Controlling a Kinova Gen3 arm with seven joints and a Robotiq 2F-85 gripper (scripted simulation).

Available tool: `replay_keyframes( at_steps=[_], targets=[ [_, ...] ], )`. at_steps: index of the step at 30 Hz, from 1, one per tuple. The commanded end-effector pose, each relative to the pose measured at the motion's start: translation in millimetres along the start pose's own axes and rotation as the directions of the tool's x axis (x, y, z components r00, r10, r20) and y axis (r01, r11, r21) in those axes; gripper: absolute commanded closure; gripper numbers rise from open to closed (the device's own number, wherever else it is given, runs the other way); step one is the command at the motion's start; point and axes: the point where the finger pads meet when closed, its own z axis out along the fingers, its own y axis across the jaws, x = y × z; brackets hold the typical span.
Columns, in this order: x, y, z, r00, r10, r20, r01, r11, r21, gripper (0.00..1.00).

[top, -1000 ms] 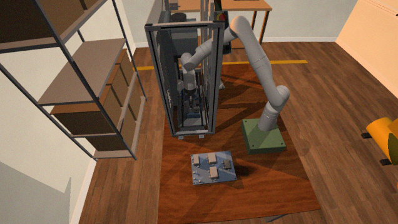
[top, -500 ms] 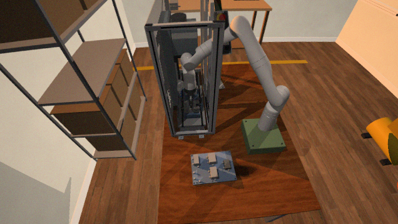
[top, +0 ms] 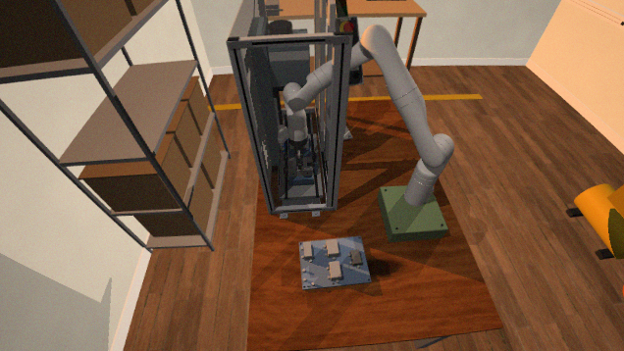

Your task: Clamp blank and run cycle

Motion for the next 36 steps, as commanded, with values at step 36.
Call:
replay_keyframes(
  at_steps=[36],
  targets=[
    [0.4, 0.1, -72.8, 1.000, 0.000, -0.002, 0.000, 1.000, -0.001, 0.00]
  ],
)
